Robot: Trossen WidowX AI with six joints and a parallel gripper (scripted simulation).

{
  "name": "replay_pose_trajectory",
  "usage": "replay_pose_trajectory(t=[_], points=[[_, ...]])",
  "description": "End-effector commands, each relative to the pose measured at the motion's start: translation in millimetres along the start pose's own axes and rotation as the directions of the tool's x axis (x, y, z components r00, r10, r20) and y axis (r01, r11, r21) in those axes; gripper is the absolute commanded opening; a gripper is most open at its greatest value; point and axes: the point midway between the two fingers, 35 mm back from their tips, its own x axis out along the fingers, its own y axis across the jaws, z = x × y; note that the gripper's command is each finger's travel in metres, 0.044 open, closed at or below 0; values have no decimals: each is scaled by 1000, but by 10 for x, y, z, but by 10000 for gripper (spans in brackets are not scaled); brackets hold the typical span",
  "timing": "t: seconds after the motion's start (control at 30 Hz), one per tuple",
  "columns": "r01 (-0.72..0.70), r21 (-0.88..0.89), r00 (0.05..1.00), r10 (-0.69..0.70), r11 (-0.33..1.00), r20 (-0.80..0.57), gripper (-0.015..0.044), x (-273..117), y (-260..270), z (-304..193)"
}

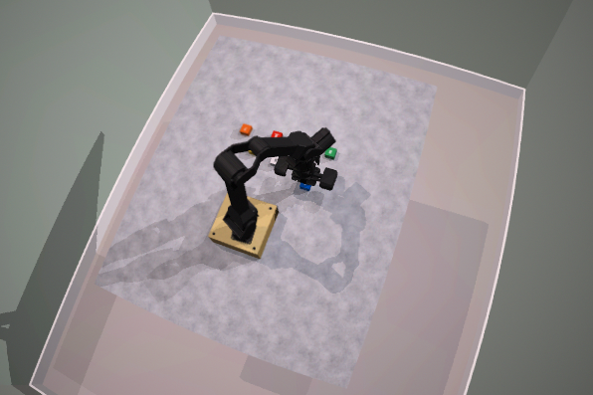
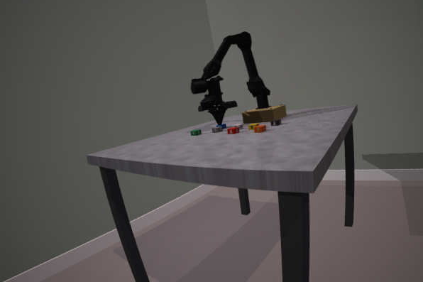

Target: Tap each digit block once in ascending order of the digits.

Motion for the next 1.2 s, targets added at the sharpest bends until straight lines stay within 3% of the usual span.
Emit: replay_pose_trajectory(t=[0.0, 0.3, 0.47, 0.7, 1.17], points=[[-5, -3, 1000, 5, 1000, 3, 20, 24, 9, 3], [-5, -3, 1000, 5, 1000, 4, 20, -380, -2, 18], [-4, -3, 1000, 4, 1000, 4, 20, -1063, 0, 7], [-6, -10, 1000, 6, 1000, 6, 20, -1089, 56, 87], [-19, -3, 1000, 19, 1000, 15, 20, -1137, 1503, 1330]])
